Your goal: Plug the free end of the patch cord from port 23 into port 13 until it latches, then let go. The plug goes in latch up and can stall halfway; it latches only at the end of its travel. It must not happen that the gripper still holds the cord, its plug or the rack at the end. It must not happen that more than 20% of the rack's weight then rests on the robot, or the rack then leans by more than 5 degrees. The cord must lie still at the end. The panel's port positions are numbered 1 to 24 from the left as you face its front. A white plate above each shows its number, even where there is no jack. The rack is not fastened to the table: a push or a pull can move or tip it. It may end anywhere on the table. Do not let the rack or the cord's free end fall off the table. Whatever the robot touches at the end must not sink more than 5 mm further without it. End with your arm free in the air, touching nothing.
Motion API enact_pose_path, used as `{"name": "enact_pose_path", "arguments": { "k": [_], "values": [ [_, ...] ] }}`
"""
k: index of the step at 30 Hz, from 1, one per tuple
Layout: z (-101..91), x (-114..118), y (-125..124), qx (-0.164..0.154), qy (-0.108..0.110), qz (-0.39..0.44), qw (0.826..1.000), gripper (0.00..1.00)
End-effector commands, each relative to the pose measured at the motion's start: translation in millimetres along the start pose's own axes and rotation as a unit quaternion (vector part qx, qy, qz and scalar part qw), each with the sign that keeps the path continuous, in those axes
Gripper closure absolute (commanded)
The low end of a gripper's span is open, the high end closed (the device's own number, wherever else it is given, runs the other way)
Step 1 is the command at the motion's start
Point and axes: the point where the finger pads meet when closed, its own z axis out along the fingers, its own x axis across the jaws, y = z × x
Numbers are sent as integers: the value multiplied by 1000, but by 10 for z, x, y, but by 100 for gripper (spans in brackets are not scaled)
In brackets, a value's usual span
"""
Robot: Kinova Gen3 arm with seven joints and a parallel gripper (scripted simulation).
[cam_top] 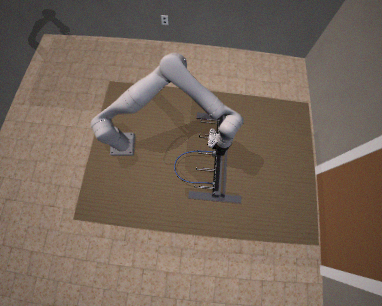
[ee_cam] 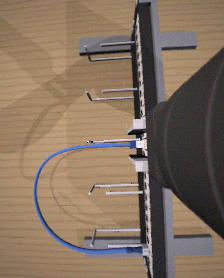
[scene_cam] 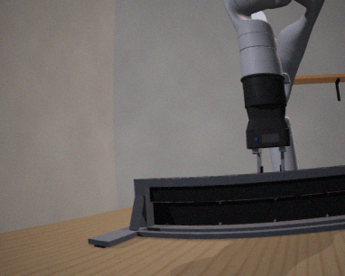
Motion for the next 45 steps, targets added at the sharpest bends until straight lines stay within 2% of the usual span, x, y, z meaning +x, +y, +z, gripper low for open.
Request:
{"name": "enact_pose_path", "arguments": {
  "k": [1, 25, 33, 45],
  "values": [
    [-10, 0, 6, -1, 0, 0, 1000, 27],
    [-46, 0, 6, -1, 0, 0, 1000, 27],
    [-159, 0, 7, -1, 0, 0, 1000, 27],
    [-535, 1, 8, -1, 0, 0, 1000, 27]
  ]
}}
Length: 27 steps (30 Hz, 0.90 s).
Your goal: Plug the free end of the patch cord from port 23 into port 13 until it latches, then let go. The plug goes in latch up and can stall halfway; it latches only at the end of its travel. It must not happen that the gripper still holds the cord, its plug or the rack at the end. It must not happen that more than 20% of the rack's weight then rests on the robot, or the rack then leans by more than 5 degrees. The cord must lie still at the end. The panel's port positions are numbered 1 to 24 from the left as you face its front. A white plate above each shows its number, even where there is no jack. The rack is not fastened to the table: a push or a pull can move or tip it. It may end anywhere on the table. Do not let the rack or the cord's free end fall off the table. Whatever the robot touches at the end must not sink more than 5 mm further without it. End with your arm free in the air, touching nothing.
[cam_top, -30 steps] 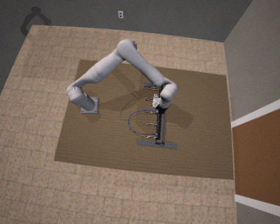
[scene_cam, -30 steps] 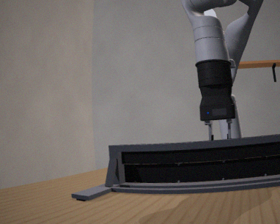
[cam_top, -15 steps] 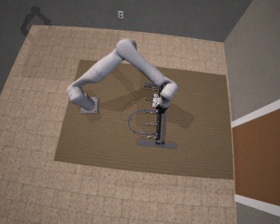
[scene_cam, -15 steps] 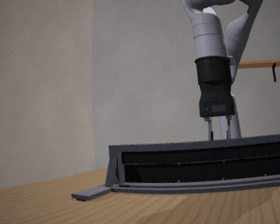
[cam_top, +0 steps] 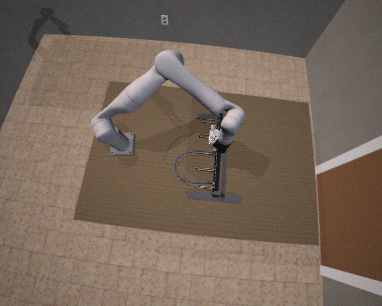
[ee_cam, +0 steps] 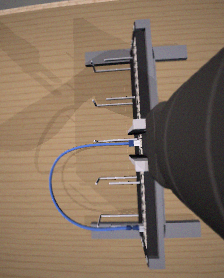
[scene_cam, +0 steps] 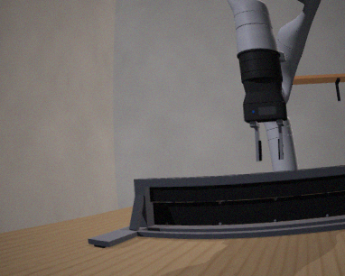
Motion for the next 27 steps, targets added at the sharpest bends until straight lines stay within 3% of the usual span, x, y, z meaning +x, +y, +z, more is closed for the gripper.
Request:
{"name": "enact_pose_path", "arguments": {
  "k": [1, 13, 24, 25, 27],
  "values": [
    [-125, 20, 32, -6, 2, -2, 1000, 27],
    [-337, 19, 31, -6, 2, -2, 1000, 27],
    [-369, 19, 31, -6, 2, -2, 1000, 27],
    [-369, 19, 31, -6, 2, -2, 1000, 100],
    [-369, 19, 31, -6, 2, -2, 1000, 100]
  ]
}}
